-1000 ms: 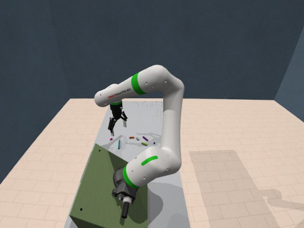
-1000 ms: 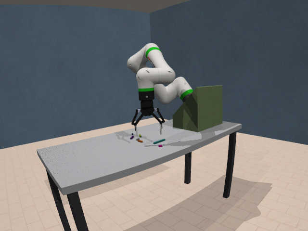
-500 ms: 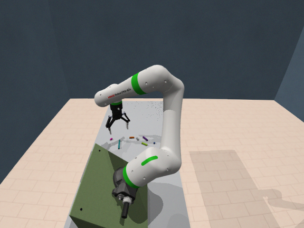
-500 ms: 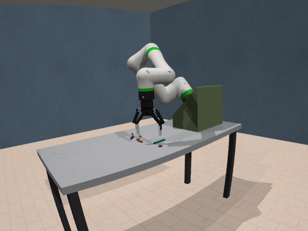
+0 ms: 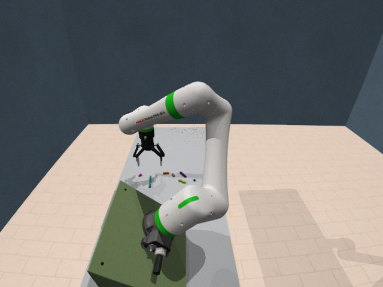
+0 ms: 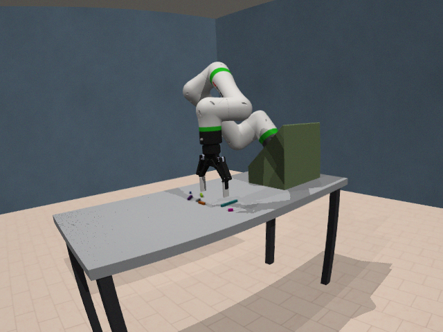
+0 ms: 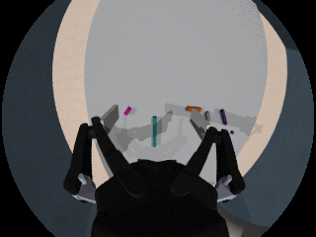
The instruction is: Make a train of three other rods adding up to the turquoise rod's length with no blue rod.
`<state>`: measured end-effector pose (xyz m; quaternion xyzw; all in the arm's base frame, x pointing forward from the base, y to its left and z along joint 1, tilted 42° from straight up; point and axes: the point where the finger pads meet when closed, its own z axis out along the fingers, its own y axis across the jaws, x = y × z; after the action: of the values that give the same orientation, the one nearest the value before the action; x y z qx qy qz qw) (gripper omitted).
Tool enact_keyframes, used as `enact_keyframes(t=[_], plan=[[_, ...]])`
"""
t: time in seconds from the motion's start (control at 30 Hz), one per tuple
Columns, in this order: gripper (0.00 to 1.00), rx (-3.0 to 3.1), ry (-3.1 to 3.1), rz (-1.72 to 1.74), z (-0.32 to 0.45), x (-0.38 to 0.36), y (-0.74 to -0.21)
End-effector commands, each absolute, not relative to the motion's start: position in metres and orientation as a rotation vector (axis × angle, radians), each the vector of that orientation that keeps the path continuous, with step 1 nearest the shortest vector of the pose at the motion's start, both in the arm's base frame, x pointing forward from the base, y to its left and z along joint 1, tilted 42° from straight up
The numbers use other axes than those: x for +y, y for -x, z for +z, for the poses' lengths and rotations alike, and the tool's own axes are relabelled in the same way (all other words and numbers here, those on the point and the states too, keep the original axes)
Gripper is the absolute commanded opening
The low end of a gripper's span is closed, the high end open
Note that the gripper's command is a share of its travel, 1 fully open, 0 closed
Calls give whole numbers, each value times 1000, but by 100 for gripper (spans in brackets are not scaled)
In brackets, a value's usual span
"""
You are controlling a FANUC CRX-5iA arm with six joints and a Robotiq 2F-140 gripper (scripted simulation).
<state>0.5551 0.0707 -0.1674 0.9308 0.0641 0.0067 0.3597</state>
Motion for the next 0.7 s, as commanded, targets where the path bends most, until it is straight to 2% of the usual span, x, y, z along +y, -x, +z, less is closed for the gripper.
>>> enact_keyframes(t=[0.0, 0.67], plan=[[100, 44, -2401, 80, -167, 71, -555], [100, -743, -2320, 380, -167, 71, -555]])
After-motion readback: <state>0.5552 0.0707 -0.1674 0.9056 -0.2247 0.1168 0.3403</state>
